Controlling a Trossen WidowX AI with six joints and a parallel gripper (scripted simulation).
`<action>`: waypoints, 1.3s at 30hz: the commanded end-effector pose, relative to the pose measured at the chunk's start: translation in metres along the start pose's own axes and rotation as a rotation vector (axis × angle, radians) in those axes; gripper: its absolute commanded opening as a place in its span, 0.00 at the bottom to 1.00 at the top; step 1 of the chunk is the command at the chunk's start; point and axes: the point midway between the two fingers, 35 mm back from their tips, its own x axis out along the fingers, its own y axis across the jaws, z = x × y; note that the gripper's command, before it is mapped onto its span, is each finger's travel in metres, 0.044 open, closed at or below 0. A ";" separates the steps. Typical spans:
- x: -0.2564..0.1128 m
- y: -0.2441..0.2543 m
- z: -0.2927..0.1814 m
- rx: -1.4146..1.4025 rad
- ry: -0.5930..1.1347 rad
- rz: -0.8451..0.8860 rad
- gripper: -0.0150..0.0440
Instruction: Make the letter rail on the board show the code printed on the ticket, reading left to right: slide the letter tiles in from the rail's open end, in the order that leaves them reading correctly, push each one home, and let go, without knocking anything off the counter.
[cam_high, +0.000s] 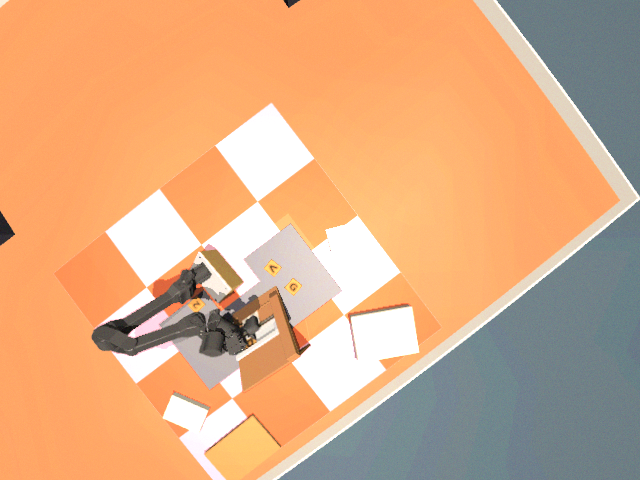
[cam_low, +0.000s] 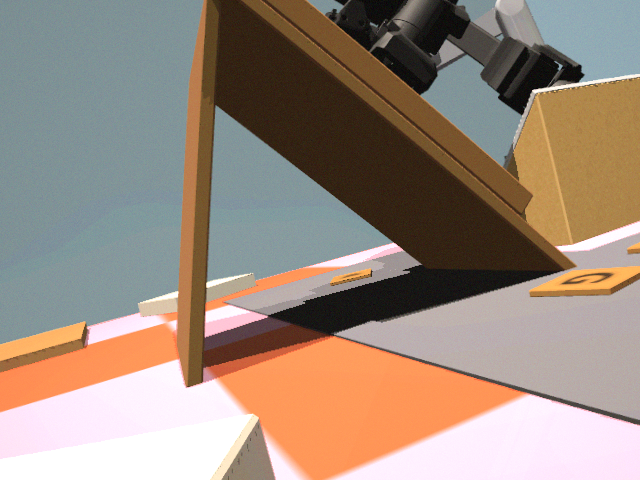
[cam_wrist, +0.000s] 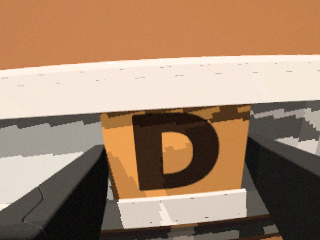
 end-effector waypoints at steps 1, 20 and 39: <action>0.000 0.002 0.000 0.004 0.001 -0.002 0.25; 0.000 0.011 0.000 0.004 0.001 -0.002 0.25; 0.000 0.021 0.000 0.005 0.001 -0.002 0.25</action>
